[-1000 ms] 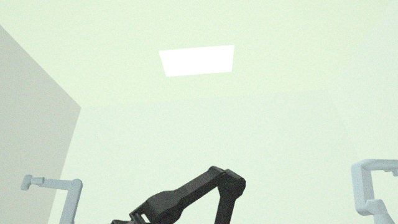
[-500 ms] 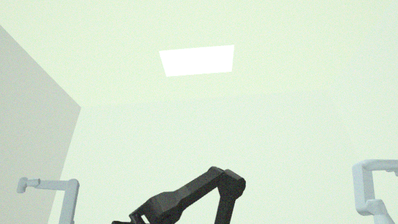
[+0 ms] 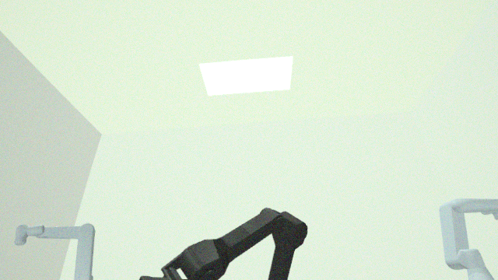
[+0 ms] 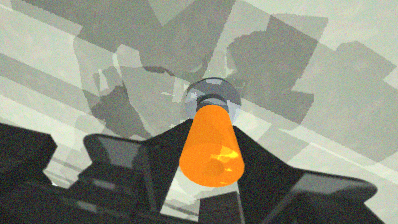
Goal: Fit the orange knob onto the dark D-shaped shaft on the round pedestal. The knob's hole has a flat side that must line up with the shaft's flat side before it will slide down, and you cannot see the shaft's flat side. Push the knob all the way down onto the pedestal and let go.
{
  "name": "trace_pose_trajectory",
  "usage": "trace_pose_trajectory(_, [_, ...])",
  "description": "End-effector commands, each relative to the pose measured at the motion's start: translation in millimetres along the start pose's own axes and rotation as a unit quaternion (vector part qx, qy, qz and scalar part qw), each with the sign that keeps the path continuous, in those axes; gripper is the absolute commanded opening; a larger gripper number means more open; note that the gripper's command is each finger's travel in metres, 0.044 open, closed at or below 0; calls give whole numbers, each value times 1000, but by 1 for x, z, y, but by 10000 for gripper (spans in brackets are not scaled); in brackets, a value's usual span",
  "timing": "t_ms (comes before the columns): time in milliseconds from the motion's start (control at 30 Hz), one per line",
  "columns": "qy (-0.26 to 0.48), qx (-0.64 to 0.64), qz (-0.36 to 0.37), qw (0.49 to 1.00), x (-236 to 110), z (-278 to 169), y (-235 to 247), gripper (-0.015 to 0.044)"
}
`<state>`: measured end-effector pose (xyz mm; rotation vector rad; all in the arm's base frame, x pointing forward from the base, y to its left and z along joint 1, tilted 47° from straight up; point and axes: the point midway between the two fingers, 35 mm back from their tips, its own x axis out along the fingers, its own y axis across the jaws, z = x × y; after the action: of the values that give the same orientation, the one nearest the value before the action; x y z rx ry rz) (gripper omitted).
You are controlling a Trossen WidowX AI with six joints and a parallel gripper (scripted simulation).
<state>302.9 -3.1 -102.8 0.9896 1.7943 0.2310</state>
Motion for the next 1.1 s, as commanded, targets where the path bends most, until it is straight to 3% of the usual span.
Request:
trace_pose_trajectory(0, [-1,1,0,1000,-3,0,1,0])
trace_pose_trajectory(267, [-1,104,0,995,-2,0,0,0])
trace_pose_trajectory(1067, [-1,105,0,994,1,-1,0,0])
